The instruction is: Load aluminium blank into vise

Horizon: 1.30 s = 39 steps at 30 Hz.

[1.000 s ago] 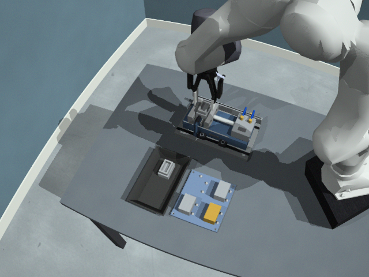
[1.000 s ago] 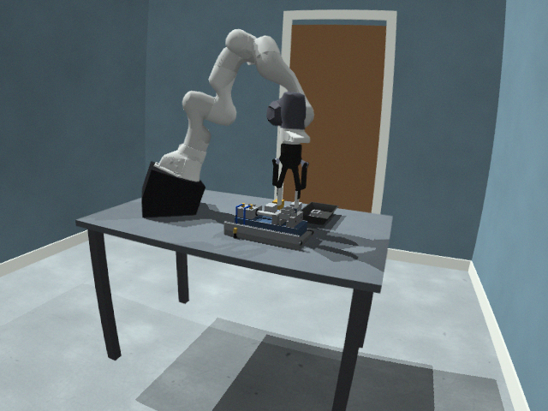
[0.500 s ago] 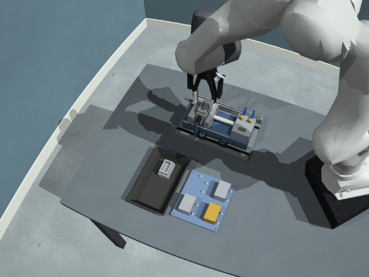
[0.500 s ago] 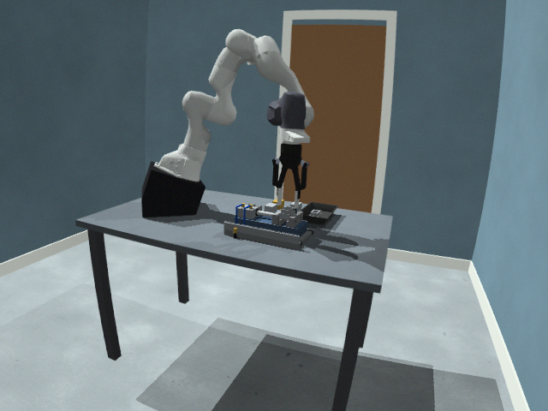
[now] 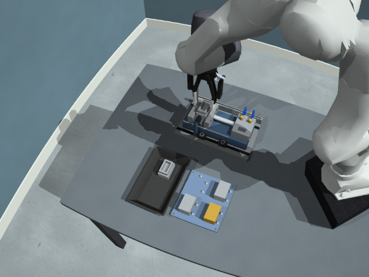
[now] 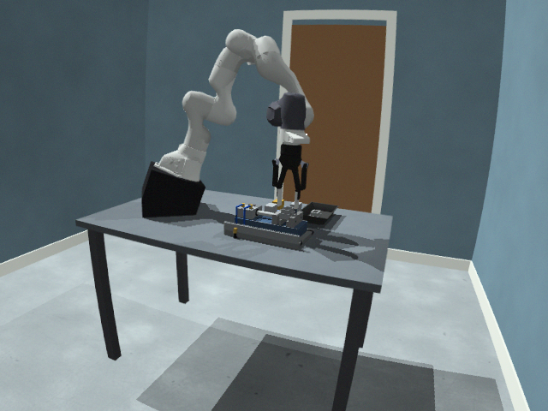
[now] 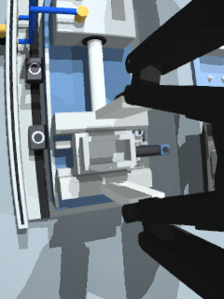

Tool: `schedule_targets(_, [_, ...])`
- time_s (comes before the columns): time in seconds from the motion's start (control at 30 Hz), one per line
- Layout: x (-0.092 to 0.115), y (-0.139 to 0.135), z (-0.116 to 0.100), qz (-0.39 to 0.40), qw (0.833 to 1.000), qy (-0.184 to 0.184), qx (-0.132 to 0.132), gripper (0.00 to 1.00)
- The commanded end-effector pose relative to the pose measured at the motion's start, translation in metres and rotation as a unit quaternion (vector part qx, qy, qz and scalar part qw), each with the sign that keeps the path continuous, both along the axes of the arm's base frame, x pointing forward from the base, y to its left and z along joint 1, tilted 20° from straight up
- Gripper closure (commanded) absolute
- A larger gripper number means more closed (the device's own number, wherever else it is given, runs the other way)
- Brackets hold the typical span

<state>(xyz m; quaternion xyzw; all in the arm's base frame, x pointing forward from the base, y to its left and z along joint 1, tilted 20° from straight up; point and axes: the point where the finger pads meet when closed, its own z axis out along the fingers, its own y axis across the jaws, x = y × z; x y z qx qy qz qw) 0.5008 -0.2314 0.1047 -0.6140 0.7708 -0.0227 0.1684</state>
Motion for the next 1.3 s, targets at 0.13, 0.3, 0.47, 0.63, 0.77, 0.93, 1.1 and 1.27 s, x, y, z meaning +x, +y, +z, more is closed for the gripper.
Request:
schedule_targets(0.13, [0.002, 0.001, -0.003, -0.002, 1.000, 0.000, -0.001, 0.60])
schedule_targets(0.3, [0.002, 0.001, -0.005, -0.002, 1.000, 0.000, -0.001, 0.60])
schedule_targets(0.47, [0.003, 0.001, -0.007, -0.002, 1.000, 0.000, -0.001, 0.60])
schedule_targets(0.63, [0.003, 0.002, -0.009, -0.002, 1.000, 0.000, -0.001, 0.60])
schedule_targets(0.77, [0.004, 0.002, -0.010, -0.002, 1.000, 0.000, -0.001, 0.60])
schedule_targets(0.93, [0.004, 0.002, -0.011, -0.002, 1.000, 0.000, -0.001, 0.60])
schedule_targets(1.1, [0.004, 0.002, -0.012, -0.002, 1.000, 0.000, -0.001, 0.60])
schedule_targets(1.27, [0.005, 0.003, -0.013, -0.002, 1.000, 0.000, -0.001, 0.60])
